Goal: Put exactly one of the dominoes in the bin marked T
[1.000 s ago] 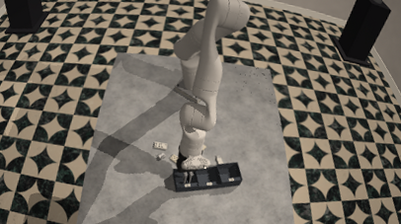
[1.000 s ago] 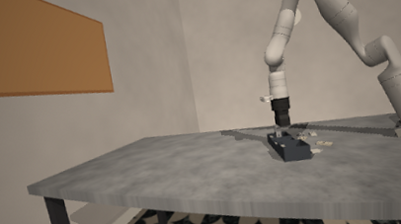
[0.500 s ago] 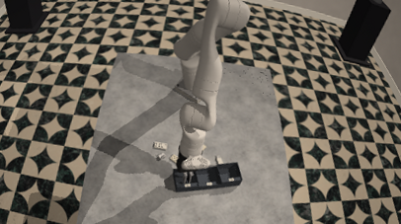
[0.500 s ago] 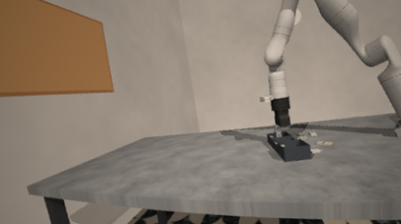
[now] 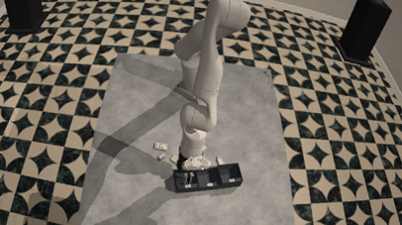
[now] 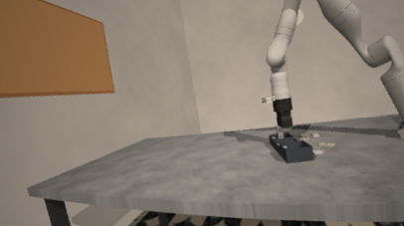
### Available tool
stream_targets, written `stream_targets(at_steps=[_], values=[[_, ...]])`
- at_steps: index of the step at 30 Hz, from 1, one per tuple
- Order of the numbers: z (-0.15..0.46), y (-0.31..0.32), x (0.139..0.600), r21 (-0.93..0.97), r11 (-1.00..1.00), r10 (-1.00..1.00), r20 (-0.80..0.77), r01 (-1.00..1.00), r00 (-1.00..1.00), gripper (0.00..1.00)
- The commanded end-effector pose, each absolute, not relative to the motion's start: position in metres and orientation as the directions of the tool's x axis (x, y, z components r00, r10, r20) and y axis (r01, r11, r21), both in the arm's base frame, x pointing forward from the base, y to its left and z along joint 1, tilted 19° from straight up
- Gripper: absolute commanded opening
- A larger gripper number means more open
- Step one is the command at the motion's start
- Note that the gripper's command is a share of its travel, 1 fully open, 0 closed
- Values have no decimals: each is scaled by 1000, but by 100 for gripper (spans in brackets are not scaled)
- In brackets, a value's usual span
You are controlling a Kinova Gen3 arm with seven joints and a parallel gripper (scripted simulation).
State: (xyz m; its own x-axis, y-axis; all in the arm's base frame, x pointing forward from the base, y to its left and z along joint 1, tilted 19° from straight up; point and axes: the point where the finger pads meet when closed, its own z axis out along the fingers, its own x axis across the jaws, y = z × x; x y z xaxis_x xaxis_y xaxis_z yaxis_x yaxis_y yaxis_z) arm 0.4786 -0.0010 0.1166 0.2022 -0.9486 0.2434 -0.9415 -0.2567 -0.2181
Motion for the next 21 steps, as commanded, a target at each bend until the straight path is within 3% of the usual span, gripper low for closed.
stream_targets(at_steps=[1, 21], values=[[117, -1, 479, -219, -257, -949, 243, -941, 202, 31], [131, 2, 475, -219, -257, -949, 243, -941, 202, 31]])
